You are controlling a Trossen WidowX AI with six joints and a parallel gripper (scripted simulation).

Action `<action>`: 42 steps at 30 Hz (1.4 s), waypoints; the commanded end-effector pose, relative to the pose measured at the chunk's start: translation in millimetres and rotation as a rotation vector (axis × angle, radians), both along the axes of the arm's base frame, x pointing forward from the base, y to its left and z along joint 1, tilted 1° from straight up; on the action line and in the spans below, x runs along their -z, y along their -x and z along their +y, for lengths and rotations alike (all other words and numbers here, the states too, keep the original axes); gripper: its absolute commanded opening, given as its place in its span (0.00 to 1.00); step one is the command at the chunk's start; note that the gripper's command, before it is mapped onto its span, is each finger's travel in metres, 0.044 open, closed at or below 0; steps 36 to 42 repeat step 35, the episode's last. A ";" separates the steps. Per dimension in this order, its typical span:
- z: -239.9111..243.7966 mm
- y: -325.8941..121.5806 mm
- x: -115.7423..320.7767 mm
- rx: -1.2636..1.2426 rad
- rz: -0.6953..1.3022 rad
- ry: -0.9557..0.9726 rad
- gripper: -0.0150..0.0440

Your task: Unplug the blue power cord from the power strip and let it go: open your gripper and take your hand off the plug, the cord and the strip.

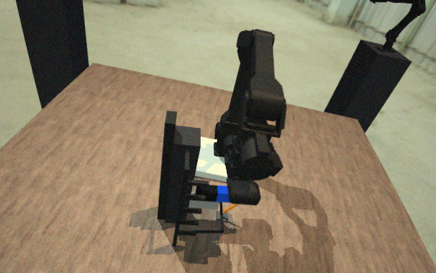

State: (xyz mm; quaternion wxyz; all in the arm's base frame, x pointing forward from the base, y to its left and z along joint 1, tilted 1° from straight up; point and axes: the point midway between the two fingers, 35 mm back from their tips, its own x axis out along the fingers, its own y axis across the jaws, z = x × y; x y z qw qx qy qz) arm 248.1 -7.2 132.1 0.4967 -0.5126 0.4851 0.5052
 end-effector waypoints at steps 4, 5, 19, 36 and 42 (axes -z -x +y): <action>0.3 -0.2 0.2 -0.004 -0.001 -0.004 0.83; 2.2 -0.4 -0.2 -0.004 -0.001 -0.004 0.88; 60.5 2.5 -12.5 -0.004 -0.001 -0.011 1.00; 60.5 2.5 -12.5 -0.004 -0.001 -0.011 1.00; 60.5 2.5 -12.5 -0.004 -0.001 -0.011 1.00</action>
